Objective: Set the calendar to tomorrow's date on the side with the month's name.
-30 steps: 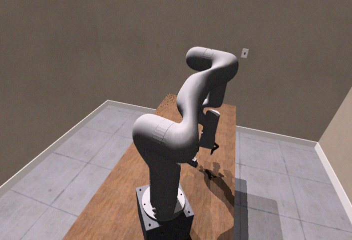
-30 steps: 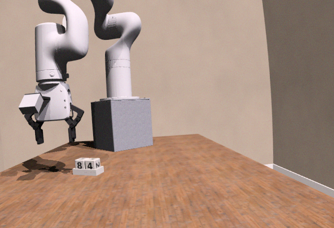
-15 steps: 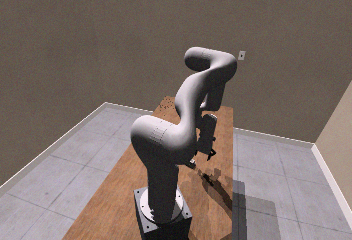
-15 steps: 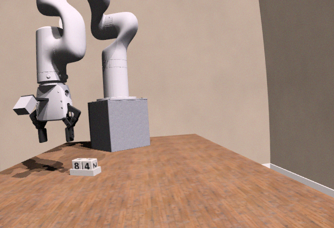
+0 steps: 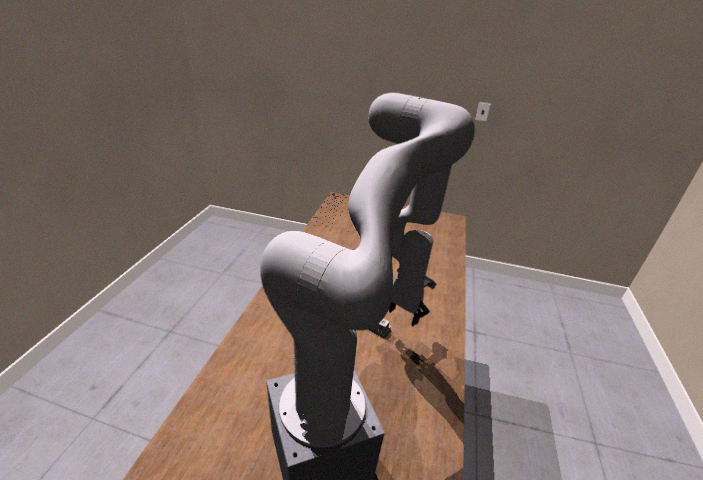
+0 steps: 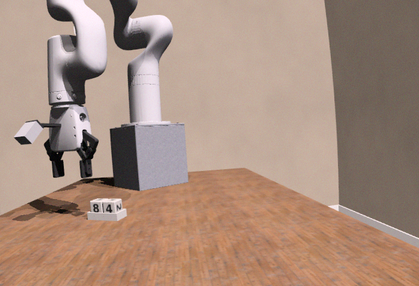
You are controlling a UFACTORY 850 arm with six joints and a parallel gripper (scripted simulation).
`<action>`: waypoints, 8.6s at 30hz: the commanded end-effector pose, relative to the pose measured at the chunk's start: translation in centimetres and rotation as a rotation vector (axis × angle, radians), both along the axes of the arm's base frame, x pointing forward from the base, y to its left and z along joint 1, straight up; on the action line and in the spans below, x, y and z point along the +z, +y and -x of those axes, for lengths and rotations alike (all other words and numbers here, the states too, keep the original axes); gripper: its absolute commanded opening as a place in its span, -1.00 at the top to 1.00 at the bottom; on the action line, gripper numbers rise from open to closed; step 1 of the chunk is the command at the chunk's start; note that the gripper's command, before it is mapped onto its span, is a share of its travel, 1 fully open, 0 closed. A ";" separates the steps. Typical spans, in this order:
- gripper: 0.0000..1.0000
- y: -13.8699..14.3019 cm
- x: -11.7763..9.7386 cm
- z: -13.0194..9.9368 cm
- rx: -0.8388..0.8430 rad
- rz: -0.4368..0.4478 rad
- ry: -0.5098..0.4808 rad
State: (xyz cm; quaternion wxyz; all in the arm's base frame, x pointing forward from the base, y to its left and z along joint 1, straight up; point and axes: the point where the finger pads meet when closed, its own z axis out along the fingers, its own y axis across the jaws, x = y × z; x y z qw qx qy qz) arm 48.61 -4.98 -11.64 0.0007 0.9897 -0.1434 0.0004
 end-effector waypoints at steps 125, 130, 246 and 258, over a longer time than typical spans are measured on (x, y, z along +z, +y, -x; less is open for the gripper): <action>-1.00 -1.8 0.1 7.8 -0.586 0.000 -0.003; -1.00 -1.8 0.1 7.8 -0.586 0.000 -0.003; 0.01 6.3 -0.4 -0.1 -1.441 0.002 -0.005; 0.01 6.3 -1.8 -0.2 -1.441 0.003 -0.006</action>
